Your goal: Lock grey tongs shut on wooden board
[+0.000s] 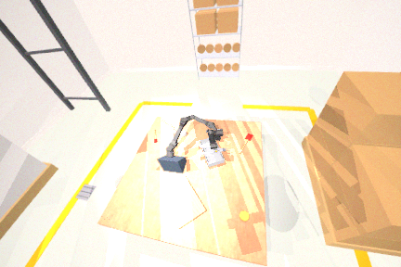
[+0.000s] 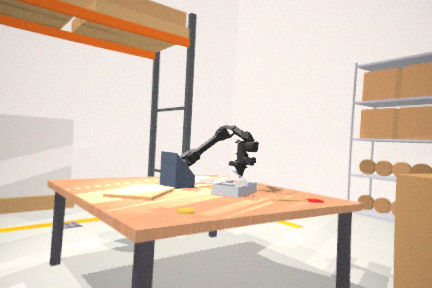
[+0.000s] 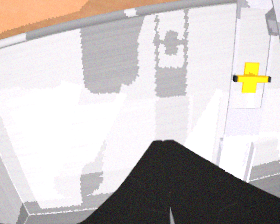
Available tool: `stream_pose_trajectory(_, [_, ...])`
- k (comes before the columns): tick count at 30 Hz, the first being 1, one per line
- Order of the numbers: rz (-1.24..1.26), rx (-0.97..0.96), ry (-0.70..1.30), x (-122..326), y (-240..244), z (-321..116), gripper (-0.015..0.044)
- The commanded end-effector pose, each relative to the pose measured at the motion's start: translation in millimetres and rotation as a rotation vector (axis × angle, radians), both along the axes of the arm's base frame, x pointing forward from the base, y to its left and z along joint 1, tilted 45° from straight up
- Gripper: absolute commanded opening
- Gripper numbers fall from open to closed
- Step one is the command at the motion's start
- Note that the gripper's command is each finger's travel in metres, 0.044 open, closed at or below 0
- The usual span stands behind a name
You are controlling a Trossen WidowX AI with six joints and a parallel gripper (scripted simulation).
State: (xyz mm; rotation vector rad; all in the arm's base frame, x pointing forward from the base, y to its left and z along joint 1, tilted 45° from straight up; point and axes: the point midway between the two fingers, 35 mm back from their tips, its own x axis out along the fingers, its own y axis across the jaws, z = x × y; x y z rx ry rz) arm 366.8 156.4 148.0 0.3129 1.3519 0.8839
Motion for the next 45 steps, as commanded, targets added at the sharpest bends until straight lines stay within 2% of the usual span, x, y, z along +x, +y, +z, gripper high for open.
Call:
stream_pose_trajectory(1, [-0.003, 0.002, 0.004, -1, 4, -4, -0.015])
stream_pose_trajectory(14, [-0.003, 0.002, 0.004, -1, 8, -11, -0.015])
stream_pose_trajectory(45, [-0.003, -0.002, 0.003, 19, -25, -45, -0.015])
